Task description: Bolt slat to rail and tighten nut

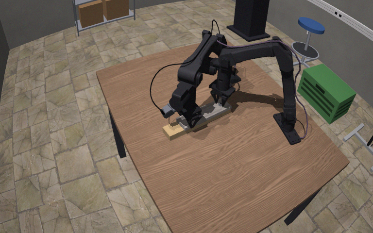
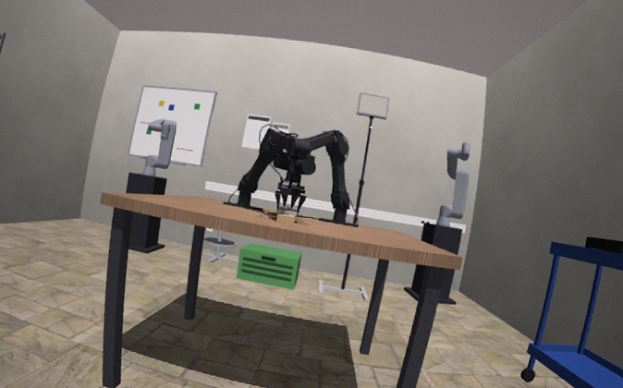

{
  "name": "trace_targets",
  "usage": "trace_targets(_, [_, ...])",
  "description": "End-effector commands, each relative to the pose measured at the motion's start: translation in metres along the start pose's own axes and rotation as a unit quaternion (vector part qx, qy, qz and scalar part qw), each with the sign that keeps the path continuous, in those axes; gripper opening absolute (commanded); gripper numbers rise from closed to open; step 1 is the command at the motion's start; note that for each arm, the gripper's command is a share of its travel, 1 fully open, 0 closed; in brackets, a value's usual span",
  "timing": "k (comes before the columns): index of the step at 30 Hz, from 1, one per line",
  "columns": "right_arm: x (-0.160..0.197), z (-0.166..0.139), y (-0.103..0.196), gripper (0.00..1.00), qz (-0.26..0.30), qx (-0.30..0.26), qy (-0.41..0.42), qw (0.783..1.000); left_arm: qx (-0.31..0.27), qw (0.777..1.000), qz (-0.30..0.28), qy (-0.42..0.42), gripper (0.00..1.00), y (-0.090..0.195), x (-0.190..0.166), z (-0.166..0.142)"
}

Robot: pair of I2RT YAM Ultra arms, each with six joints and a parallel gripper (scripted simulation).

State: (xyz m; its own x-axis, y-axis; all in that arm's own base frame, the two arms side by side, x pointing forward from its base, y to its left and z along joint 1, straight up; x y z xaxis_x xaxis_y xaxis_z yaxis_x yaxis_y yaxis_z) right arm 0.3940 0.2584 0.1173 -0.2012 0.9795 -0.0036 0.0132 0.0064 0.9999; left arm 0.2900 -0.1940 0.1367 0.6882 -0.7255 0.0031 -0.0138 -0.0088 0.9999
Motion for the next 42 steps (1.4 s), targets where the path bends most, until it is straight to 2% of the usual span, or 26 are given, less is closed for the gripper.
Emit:
trace_targets(1, [0.0003,0.0008,0.0056,0.72,0.003,-0.007,0.000,1.000,0.001,1.000,0.006,0.000,0.34,0.0035,0.0008,-0.0002])
trace_targets(12, [0.0003,0.0008,0.0056,0.72,0.003,-0.007,0.000,1.000,0.001,1.000,0.006,0.007,0.34,0.0035,0.0011,-0.0003])
trace_targets(14, [0.0003,0.0008,0.0056,0.72,0.003,-0.007,0.000,1.000,0.001,0.998,0.006,0.062,0.34,0.0037,0.0010,-0.0002])
trace_targets(17, [0.0003,0.0008,0.0056,0.72,0.003,-0.007,0.000,1.000,-0.001,0.983,0.006,0.184,0.34,0.0041,0.0010,-0.0001])
trace_targets(22, [0.0003,0.0008,0.0056,0.72,0.003,-0.007,0.000,1.000,-0.002,0.955,0.006,0.296,0.34,0.0048,0.0008,0.0002])
trace_targets(24, [0.0003,0.0008,0.0056,0.72,0.003,-0.007,0.000,1.000,-0.002,0.955,0.006,0.296,0.34,0.0048,0.0008,0.0002])
trace_targets(25, [0.0003,0.0008,0.0056,0.72,0.003,-0.007,0.000,1.000,-0.002,0.936,0.006,0.352,0.34,0.0050,0.0008,0.0003])
trace_targets(32, [0.0003,0.0008,0.0056,0.72,0.003,-0.007,0.000,1.000,-0.003,0.868,0.005,0.497,0.34,0.0056,0.0006,0.0006])
trace_targets(39, [0.0003,0.0008,0.0056,0.72,0.003,-0.007,0.000,1.000,-0.004,0.776,0.004,0.631,0.34,0.0061,0.0005,0.0008])
trace_targets(41, [0.0003,0.0008,0.0056,0.72,0.003,-0.007,0.000,1.000,-0.004,0.776,0.004,0.631,0.34,0.0061,0.0005,0.0008])
trace_targets(42, [0.0003,0.0008,0.0056,0.72,0.003,-0.007,0.000,1.000,-0.005,0.737,0.003,0.676,0.34,0.0062,0.0005,0.0008])
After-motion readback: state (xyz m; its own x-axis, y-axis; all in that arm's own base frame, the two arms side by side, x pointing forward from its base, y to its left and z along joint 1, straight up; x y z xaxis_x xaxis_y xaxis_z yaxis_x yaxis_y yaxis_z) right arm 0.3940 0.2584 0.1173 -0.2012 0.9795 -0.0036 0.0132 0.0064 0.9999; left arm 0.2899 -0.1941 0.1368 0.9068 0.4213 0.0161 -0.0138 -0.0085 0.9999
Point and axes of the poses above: on each arm, the point where the finger pads meet when closed, its own y axis back along the fingers, its own x axis across the jaws, z = x × y, the point moved 8 cm from there along y, back along the fingers, and after that the axes turned 7 degrees about y, right-handed, at the moved point
